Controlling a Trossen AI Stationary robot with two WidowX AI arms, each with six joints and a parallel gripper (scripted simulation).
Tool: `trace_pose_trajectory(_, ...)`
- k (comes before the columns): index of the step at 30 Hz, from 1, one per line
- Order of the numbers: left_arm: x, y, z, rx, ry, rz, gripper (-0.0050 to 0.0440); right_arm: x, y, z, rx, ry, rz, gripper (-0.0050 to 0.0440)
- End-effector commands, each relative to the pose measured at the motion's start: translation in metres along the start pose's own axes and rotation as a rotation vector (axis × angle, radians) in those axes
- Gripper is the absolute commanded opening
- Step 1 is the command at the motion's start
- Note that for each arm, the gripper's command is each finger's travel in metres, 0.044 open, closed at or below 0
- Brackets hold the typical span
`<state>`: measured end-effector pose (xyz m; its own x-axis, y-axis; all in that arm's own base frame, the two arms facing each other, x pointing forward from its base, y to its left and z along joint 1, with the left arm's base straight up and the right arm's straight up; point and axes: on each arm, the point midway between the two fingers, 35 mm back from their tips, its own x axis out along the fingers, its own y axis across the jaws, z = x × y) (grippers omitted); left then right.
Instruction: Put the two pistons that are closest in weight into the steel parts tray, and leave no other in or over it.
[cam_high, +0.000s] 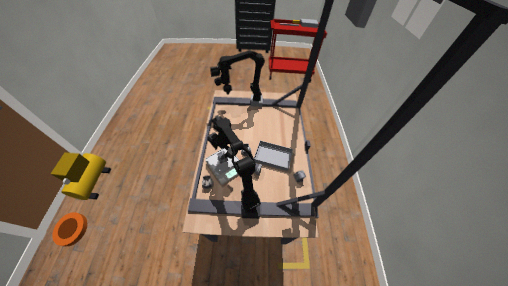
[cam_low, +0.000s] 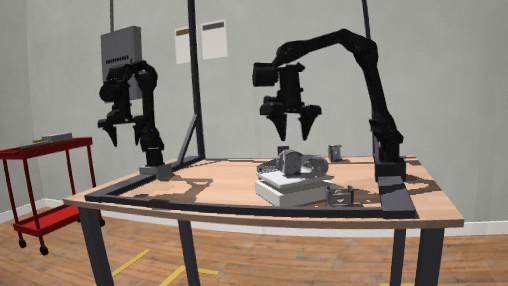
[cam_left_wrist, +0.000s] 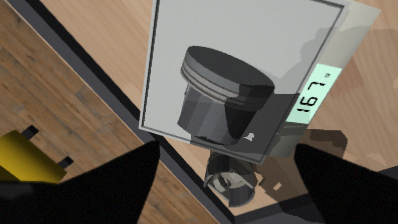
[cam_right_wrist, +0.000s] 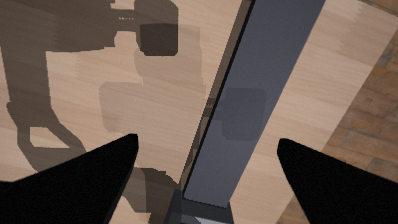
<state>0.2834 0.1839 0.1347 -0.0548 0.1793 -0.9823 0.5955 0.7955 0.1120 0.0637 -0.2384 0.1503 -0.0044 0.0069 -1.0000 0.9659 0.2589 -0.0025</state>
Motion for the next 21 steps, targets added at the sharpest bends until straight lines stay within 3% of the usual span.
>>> trace_pose_trajectory(1,-0.015,0.002,-0.001,0.111,-0.015,0.072,0.0378,-0.008,0.0,0.005,0.001,-0.032,0.002,0.04)
trace_pose_trajectory(13,-0.015,0.002,-0.001,0.371,0.001,0.117,0.0378,-0.008,0.0,0.005,0.001,-0.032,0.002,0.04)
trace_pose_trajectory(21,-0.005,0.002,-0.001,0.379,-0.003,0.119,0.0378,-0.008,0.0,0.005,0.001,-0.032,0.002,0.04)
